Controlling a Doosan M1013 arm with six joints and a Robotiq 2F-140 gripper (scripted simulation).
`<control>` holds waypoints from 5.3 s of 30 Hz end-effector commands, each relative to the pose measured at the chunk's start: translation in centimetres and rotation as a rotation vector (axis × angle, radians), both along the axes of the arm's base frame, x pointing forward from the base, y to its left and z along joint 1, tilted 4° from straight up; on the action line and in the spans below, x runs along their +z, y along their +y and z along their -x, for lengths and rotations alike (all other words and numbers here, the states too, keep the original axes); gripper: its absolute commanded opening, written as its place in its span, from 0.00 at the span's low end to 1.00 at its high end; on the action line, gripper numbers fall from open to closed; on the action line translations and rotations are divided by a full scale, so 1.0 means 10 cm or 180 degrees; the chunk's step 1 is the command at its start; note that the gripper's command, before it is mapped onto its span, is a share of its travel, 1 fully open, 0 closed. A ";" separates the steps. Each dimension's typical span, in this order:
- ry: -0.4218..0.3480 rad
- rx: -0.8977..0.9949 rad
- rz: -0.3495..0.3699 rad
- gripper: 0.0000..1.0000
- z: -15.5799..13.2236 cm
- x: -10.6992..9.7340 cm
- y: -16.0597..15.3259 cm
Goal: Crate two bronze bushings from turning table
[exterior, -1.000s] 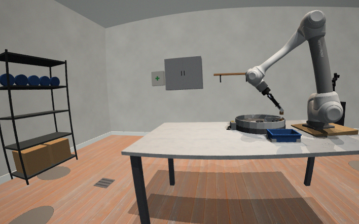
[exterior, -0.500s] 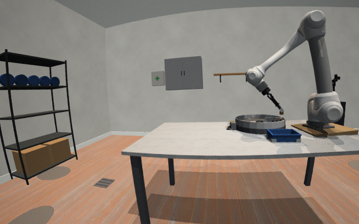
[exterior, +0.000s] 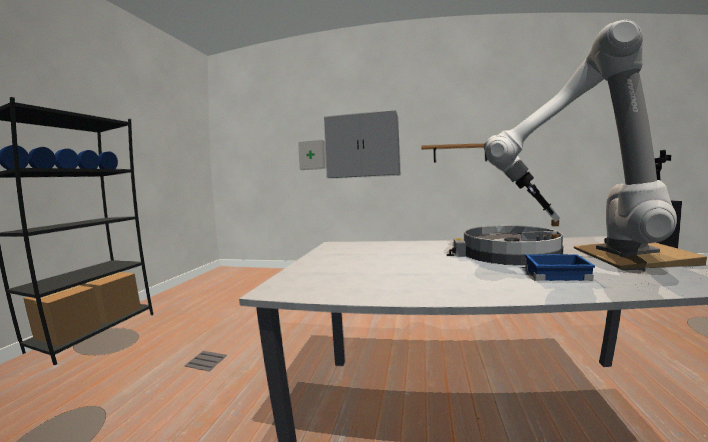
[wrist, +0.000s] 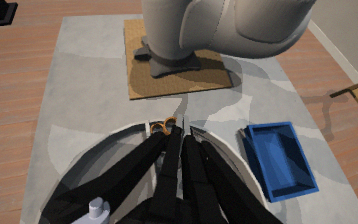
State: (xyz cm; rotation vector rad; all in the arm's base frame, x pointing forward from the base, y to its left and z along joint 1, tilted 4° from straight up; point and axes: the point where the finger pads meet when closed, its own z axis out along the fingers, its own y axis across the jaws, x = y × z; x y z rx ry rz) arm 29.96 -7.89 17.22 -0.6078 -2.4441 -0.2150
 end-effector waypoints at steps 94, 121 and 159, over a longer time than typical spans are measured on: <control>0.0000 0.0000 -0.0001 0.00 -1.42 -0.11 2.73; 0.0000 0.0000 0.0000 0.00 -1.45 -0.60 2.72; 0.0000 0.0000 0.0000 0.00 -1.45 -0.69 2.72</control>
